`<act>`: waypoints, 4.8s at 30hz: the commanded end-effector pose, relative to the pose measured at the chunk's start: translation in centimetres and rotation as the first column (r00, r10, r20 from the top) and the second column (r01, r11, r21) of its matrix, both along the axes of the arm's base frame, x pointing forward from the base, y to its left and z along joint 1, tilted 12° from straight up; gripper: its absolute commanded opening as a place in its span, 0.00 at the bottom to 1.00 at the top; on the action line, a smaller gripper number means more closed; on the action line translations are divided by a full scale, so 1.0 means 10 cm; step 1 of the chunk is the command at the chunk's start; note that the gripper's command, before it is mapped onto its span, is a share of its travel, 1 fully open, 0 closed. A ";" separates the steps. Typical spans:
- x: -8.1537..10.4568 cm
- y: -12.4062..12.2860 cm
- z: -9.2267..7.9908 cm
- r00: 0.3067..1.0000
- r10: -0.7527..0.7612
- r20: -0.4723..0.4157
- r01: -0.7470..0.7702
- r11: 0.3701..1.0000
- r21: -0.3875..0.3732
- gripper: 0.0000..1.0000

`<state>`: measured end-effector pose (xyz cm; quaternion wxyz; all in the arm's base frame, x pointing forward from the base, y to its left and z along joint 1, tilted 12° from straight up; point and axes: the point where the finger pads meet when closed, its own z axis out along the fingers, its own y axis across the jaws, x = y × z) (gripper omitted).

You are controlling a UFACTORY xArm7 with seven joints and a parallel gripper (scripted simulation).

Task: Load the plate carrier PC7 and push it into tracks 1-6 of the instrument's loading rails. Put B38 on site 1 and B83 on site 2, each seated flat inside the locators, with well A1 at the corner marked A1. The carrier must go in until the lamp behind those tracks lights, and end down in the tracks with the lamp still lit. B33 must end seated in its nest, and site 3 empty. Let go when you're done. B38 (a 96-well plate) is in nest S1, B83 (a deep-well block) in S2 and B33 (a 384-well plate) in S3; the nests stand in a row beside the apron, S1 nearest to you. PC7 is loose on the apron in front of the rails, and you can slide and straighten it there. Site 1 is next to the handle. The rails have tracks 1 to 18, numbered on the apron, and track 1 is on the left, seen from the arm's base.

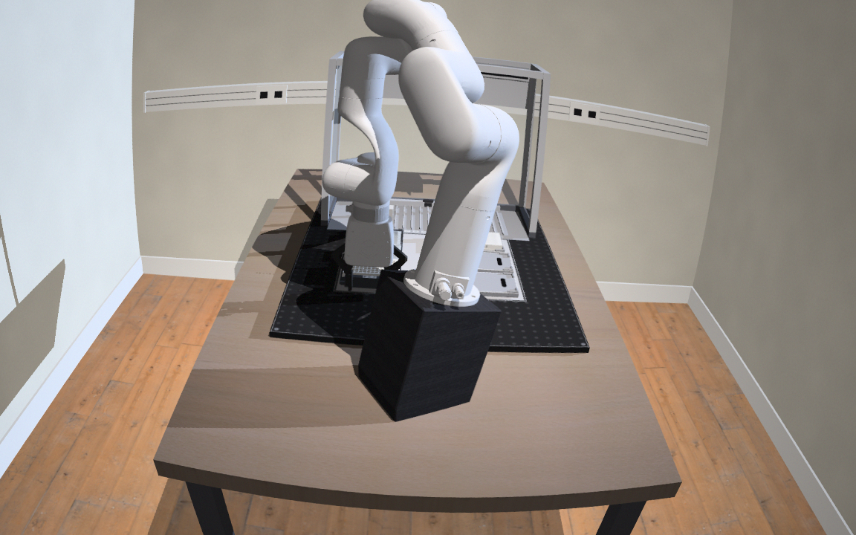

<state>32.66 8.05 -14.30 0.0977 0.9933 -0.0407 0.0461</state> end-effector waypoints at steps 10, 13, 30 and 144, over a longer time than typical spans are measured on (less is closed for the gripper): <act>0.01 0.00 -0.05 1.000 0.001 0.003 -0.001 1.000 0.002 0.82; 0.01 0.00 -0.05 1.000 0.001 0.003 -0.001 1.000 0.002 0.82; 0.12 -0.01 -0.04 1.000 0.001 0.003 -0.001 1.000 0.002 0.82; 1.13 -0.09 0.07 1.000 0.001 0.004 -0.001 1.000 0.002 0.82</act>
